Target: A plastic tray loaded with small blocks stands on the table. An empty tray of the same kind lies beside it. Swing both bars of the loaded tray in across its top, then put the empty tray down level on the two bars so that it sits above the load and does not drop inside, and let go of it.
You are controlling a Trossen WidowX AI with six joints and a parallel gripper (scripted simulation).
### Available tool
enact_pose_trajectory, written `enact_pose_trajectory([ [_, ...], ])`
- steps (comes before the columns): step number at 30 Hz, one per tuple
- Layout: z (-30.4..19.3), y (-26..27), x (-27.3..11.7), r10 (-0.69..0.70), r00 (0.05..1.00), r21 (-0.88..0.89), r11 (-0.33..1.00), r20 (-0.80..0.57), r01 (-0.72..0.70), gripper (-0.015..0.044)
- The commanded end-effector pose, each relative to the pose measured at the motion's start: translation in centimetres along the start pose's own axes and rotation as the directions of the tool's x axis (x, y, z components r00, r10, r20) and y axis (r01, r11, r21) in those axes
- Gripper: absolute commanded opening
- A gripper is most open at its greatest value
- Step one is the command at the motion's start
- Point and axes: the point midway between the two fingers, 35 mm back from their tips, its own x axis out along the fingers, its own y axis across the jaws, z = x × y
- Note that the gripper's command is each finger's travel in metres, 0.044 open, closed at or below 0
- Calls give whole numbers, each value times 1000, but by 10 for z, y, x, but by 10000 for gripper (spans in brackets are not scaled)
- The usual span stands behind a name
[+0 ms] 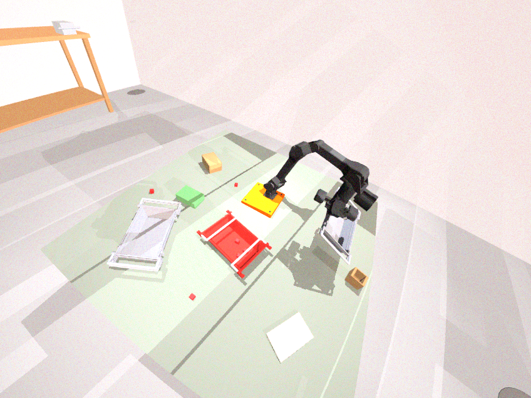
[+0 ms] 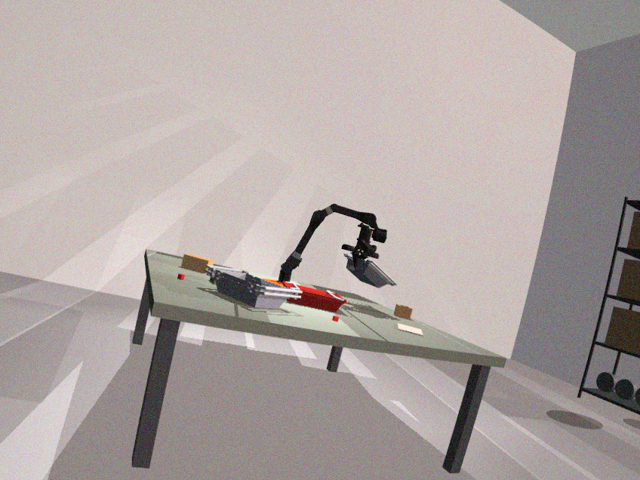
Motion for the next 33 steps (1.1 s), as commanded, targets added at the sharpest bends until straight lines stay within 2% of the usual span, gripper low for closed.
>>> enact_pose_trajectory([
  [1,0,2,-6,21,1000,4,1000,5,-21,0],
  [17,3,1,-6,21,1000,15,1000,5,-22,0],
  [33,60,-24,-7,24,1000,284,958,7,-25,0],
])
